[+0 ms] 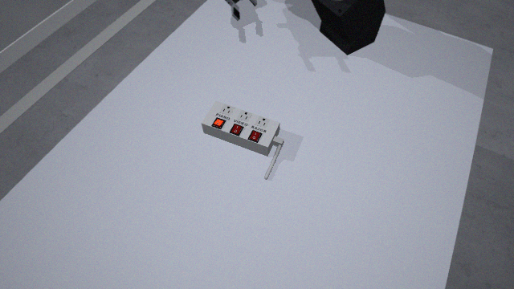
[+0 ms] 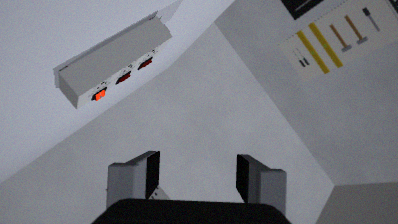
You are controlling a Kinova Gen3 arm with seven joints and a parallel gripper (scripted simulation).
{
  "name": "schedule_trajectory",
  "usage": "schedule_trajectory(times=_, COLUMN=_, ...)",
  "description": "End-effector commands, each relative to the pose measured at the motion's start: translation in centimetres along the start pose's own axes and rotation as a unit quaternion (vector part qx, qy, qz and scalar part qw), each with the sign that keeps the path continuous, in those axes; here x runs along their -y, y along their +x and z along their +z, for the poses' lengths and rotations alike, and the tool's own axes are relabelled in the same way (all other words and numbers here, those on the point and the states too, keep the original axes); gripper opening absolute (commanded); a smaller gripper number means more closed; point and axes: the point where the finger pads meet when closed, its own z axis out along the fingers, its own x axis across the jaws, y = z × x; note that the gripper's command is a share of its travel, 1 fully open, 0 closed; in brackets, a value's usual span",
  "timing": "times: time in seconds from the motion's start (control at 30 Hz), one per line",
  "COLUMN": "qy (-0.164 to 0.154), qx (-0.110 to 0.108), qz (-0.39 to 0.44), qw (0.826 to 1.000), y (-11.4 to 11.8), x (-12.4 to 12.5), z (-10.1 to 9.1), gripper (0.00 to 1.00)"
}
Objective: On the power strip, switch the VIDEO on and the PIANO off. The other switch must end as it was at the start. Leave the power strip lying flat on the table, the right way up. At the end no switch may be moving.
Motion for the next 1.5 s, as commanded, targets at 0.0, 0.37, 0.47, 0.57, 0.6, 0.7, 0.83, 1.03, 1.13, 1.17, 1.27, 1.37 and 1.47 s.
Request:
schedule_trajectory(times=0.0, qy=0.002, qx=0.003, qz=-0.004, qw=1.0, y=-0.3, x=-0.3, z=0.0, gripper=1.0)
schedule_trajectory(times=0.37, qy=0.01, qx=0.028, qz=-0.027, qw=0.999, y=-2.7, x=-1.7, z=0.3, gripper=1.0)
schedule_trajectory(times=0.47, qy=0.014, qx=0.041, qz=-0.04, qw=0.998, y=-3.9, x=-2.5, z=0.4, gripper=1.0)
schedule_trajectory(times=0.57, qy=0.018, qx=0.056, qz=-0.054, qw=0.997, y=-5.4, x=-3.5, z=0.5, gripper=1.0)
schedule_trajectory(times=0.6, qy=0.02, qx=0.062, qz=-0.059, qw=0.996, y=-5.9, x=-3.9, z=0.6, gripper=1.0)
schedule_trajectory(times=0.7, qy=0.022, qx=0.068, qz=-0.065, qw=0.995, y=-6.5, x=-4.3, z=0.7, gripper=1.0)
schedule_trajectory(times=0.83, qy=0.029, qx=0.094, qz=-0.089, qw=0.991, y=-8.9, x=-6.2, z=0.9, gripper=1.0)
schedule_trajectory(times=1.03, qy=0.039, qx=0.14, qz=-0.13, qw=0.981, y=-13.1, x=-10.0, z=1.5, gripper=1.0)
schedule_trajectory(times=1.13, qy=0.045, qx=0.166, qz=-0.152, qw=0.973, y=-15.3, x=-12.4, z=1.8, gripper=1.0)
schedule_trajectory(times=1.17, qy=0.046, qx=0.174, qz=-0.159, qw=0.971, y=-16.1, x=-13.2, z=2.0, gripper=1.0)
schedule_trajectory(times=1.27, qy=0.048, qx=0.183, qz=-0.167, qw=0.968, y=-16.8, x=-14.1, z=2.1, gripper=1.0)
schedule_trajectory(times=1.37, qy=0.053, qx=0.21, qz=-0.188, qw=0.958, y=-19.0, x=-16.8, z=2.6, gripper=1.0)
schedule_trajectory(times=1.47, qy=0.057, qx=0.237, qz=-0.209, qw=0.947, y=-21.1, x=-19.7, z=3.2, gripper=1.0)
